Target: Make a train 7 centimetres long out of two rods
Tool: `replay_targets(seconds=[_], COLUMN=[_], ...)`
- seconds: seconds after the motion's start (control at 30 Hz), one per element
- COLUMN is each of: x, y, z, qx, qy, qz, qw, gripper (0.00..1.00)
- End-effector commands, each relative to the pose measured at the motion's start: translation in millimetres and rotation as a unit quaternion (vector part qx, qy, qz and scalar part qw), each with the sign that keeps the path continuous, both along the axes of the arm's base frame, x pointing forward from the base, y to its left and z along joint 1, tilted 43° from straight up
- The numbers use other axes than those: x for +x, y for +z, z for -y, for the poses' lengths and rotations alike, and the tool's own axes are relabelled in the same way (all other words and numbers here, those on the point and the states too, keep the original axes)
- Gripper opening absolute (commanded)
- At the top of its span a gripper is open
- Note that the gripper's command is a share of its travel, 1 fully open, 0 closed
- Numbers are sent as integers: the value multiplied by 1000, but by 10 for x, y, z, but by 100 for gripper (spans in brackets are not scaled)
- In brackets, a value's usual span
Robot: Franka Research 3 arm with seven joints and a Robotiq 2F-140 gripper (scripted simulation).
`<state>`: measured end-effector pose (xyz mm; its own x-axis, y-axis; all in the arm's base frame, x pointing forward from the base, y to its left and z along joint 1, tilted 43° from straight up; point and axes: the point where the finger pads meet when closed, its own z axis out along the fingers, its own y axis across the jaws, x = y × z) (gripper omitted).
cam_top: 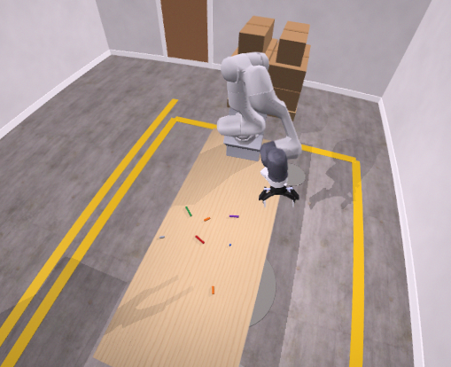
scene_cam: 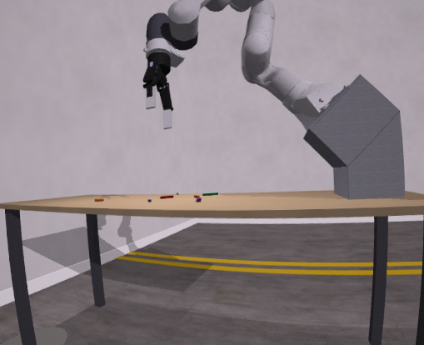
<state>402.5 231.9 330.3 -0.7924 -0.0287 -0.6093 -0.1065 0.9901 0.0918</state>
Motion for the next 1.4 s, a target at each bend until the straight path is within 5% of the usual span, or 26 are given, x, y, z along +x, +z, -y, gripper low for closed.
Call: replay_targets(seconds=[0.0,0.6,0.77,0.87,0.93,1.1,1.13,1.17,1.37], x=[0,6,164,200,279,288,377,392,392], y=[1,-5,-124,-147,-192,-197,-246,-253,-253], z=[0,0,33,48,87,93,153,164,164], qx=[0,3,85,103,138,142,181,187,187], qy=[0,-2,-65,-79,-109,-113,-148,-154,-154], qz=[0,-1,-25,-30,-38,-39,-48,-49,-49], qw=[1000,1000,994,991,984,983,971,969,969], gripper=[100,100,100,100,100,100,100,100,100])
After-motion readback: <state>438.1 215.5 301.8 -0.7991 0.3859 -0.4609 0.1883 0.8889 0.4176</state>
